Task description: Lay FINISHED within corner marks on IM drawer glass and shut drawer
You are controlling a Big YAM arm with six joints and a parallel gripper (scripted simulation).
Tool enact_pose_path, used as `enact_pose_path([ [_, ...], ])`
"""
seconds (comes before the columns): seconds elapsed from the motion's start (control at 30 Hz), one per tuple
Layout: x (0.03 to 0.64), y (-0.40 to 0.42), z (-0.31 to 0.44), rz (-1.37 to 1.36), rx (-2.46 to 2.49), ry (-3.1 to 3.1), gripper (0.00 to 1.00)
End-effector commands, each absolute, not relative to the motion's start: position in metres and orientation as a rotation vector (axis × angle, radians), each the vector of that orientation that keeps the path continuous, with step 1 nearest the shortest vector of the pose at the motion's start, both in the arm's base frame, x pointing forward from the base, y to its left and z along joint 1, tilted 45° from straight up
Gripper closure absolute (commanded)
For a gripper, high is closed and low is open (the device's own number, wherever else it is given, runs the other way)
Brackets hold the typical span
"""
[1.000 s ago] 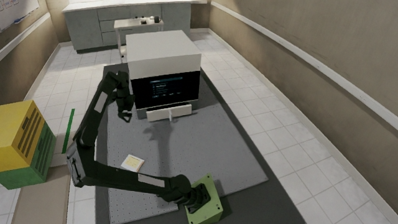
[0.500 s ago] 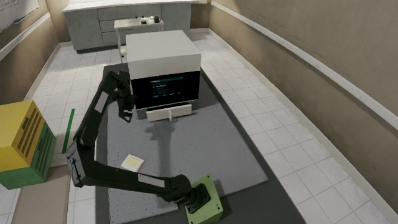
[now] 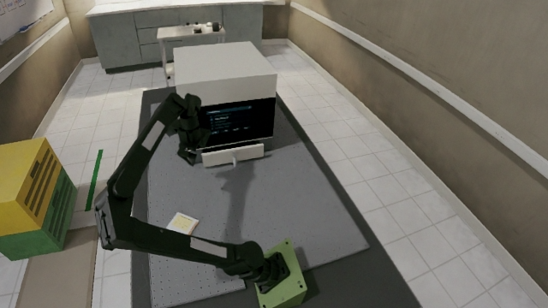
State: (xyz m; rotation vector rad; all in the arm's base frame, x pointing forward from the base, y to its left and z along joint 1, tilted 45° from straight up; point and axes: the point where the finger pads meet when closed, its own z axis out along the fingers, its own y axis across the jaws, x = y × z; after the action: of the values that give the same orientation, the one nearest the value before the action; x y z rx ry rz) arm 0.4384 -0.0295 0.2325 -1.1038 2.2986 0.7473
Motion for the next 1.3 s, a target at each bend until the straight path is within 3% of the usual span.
enact_pose_path([
  [0.0,0.431,-0.043,0.220,0.805,-0.968,2.397,0.00],
  [1.27,0.327,-0.132,0.126,1.176,0.139,2.838,0.00],
])
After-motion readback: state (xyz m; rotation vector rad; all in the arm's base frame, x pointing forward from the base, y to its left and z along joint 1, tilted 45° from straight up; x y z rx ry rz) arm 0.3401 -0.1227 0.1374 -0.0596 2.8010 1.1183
